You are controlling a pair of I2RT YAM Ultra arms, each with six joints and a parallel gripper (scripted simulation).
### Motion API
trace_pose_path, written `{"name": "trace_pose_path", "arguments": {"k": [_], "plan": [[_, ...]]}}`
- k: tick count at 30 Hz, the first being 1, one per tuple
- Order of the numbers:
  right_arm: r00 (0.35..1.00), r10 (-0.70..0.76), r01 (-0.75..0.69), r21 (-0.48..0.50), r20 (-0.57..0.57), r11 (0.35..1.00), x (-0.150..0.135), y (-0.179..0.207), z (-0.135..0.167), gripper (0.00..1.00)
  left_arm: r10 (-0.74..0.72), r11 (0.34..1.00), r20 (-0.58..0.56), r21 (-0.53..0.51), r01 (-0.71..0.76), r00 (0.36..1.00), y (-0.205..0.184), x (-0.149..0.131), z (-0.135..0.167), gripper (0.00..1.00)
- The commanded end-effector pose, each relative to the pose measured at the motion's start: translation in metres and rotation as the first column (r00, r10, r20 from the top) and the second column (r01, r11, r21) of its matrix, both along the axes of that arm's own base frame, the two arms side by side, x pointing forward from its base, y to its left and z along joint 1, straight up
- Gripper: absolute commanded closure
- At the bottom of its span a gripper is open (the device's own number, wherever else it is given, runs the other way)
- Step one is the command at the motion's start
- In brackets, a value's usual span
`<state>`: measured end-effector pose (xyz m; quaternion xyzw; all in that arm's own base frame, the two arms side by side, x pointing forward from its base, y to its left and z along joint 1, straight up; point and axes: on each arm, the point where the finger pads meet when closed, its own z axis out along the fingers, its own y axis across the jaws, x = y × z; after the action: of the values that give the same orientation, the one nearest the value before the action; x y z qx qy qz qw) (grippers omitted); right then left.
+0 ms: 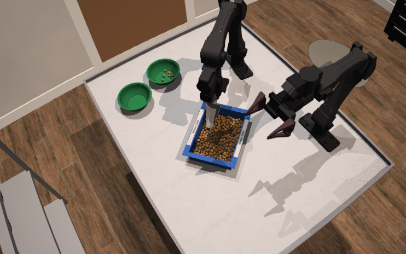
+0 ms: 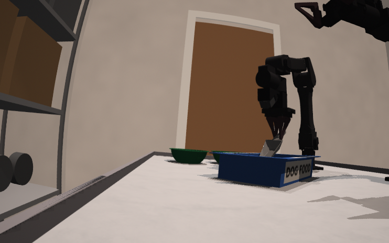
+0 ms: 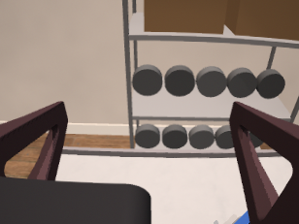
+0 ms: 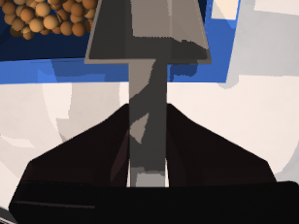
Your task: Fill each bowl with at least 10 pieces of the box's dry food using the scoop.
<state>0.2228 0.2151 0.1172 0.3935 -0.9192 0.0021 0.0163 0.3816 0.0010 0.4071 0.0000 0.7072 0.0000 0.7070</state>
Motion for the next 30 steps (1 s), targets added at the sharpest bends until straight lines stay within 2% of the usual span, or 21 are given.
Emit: {"name": "trace_pose_path", "arguments": {"k": [1, 2, 3, 4, 6, 7, 10, 11, 12, 17, 27, 30], "plan": [[0.998, 0.005, -0.009, 0.066, 0.066, 0.998, 0.009, 0.010, 0.020, 1.00, 0.000, 1.000, 0.034, 0.000, 0.000, 0.999, 0.000, -0.004, 0.014, 0.00], [0.997, 0.003, -0.009, 0.075, 0.077, 0.997, 0.010, 0.011, 0.023, 1.00, 0.000, 1.000, 0.034, 0.000, 0.000, 0.999, 0.000, -0.004, 0.014, 0.00], [0.999, 0.005, -0.007, 0.052, 0.052, 0.999, 0.005, 0.007, 0.014, 1.00, 0.000, 1.000, 0.034, 0.000, 0.000, 0.999, 0.000, -0.004, 0.014, 0.00], [0.998, -0.001, -0.002, 0.055, 0.057, 0.998, 0.006, 0.006, 0.025, 1.00, 0.000, 1.000, 0.034, 0.000, 0.000, 0.999, 0.000, -0.004, 0.014, 0.00], [0.997, -0.001, -0.005, 0.075, 0.079, 0.997, 0.012, 0.013, 0.021, 1.00, 0.000, 1.000, 0.034, 0.000, 0.000, 0.999, 0.000, -0.004, 0.014, 0.00], [0.999, 0.002, -0.004, 0.042, 0.044, 0.999, 0.006, 0.008, 0.006, 1.00, 0.000, 1.000, 0.034, 0.000, 0.000, 0.999, 0.000, -0.004, 0.014, 0.00], [0.999, 0.003, -0.005, 0.039, 0.041, 0.999, 0.005, 0.007, 0.007, 1.00, 0.000, 1.000, 0.034, 0.000, 0.000, 0.999, 0.000, -0.004, 0.014, 0.00], [1.000, 0.001, -0.001, 0.009, 0.009, 1.000, 0.004, 0.005, -0.010, 1.00, 0.000, 1.000, 0.034, 0.000, 0.000, 0.999, 0.000, -0.004, 0.014, 0.00], [1.000, 0.007, -0.007, 0.006, 0.006, 1.000, 0.002, 0.007, -0.012, 1.00, 0.000, 1.000, 0.034, 0.000, 0.000, 0.999, 0.000, -0.004, 0.014, 0.00], [0.999, -0.002, -0.001, 0.047, 0.049, 0.999, 0.011, 0.013, -0.002, 1.00, 0.000, 1.000, 0.034, 0.000, 0.000, 0.999, 0.000, -0.004, 0.014, 0.00], [1.000, 0.004, -0.005, 0.029, 0.031, 1.000, 0.004, 0.008, -0.008, 1.00, 0.000, 1.000, 0.034, 0.000, 0.000, 0.999, 0.000, -0.004, 0.014, 0.00], [0.997, 0.003, -0.008, 0.069, 0.072, 0.998, 0.015, 0.019, 0.007, 1.00, 0.000, 1.000, 0.034, 0.000, 0.000, 0.999, 0.000, -0.004, 0.014, 0.00]]}}
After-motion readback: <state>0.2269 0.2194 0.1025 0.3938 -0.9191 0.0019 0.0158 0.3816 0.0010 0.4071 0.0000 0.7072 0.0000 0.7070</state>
